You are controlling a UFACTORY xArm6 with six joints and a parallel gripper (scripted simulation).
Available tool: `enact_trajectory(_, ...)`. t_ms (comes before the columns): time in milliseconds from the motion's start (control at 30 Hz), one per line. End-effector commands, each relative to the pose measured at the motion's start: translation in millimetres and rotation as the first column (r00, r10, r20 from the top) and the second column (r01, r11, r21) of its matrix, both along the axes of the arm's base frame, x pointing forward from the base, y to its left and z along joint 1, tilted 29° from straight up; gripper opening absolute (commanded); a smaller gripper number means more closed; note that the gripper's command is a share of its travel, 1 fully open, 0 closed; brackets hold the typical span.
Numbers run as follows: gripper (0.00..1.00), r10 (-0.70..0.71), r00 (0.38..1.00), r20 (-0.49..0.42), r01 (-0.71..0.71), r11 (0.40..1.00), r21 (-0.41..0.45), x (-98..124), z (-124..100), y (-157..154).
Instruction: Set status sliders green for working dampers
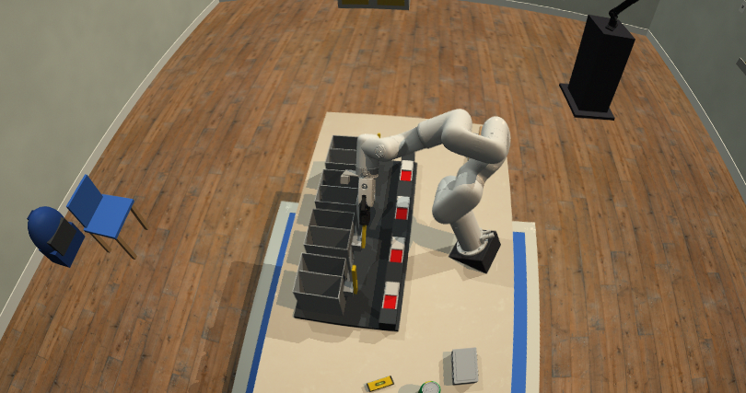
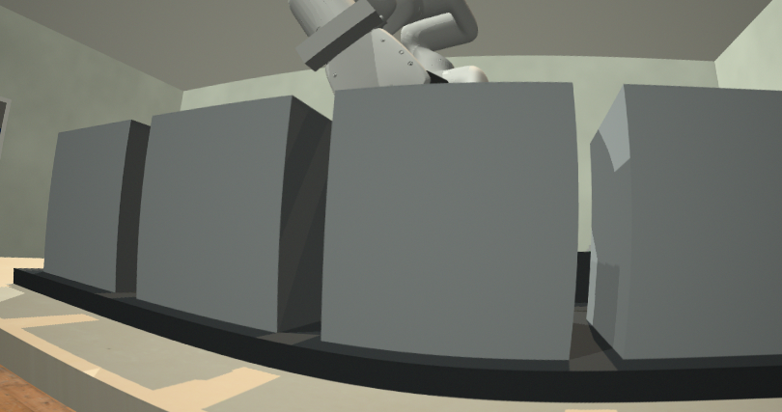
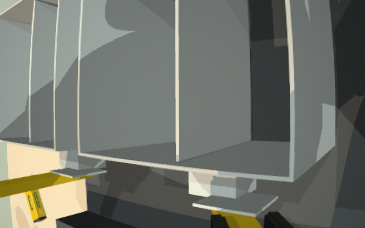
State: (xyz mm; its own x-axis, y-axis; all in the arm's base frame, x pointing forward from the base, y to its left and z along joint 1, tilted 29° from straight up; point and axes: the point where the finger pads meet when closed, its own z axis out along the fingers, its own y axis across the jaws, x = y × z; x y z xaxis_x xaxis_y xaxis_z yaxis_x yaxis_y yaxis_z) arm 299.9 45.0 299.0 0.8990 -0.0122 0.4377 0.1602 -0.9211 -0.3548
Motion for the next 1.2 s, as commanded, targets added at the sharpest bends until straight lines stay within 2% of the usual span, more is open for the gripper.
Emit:
enact_trajectory(0,0.19,0.007,1.000,0.003,-0.007,1.000,0.013,0.6,1.0,-1.2)
enact_trajectory(1167,0.19,0.021,1.000,0.004,-0.021,0.999,0.041,1.1,-0.2,-4.1)
